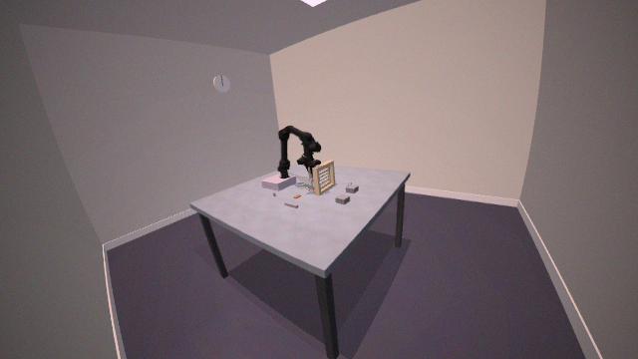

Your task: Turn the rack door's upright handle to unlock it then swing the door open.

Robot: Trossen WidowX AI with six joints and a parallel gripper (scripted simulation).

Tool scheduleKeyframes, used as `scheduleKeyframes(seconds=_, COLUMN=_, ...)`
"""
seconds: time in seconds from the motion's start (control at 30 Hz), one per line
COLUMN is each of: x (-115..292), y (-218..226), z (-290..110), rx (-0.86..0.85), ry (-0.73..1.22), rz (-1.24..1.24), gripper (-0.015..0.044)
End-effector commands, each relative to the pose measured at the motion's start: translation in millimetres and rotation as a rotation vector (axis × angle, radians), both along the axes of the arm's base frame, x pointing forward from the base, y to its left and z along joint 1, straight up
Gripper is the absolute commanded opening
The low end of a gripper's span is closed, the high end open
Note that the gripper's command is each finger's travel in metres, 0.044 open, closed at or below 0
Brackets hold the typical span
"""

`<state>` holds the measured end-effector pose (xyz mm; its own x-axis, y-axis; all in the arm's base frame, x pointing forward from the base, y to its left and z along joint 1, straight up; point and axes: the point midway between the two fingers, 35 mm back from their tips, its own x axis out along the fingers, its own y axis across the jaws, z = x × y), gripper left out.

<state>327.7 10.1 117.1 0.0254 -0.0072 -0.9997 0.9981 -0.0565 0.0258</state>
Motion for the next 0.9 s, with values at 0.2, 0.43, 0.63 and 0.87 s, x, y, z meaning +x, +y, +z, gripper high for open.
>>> scheduleKeyframes(seconds=0.2, x=0.4, y=1.0, z=-0.4, rx=0.008, ry=-0.002, rz=-0.051, gripper=0.0019)
scheduleKeyframes(seconds=0.43, x=0.4, y=1.0, z=-0.4, rx=0.008, ry=-0.002, rz=-0.051, gripper=0.0072)
scheduleKeyframes(seconds=0.63, x=0.4, y=1.0, z=-0.4, rx=0.008, ry=-0.002, rz=-0.051, gripper=0.0229)
scheduleKeyframes(seconds=0.87, x=0.4, y=1.0, z=-0.4, rx=0.005, ry=-0.001, rz=0.072, gripper=0.0291)
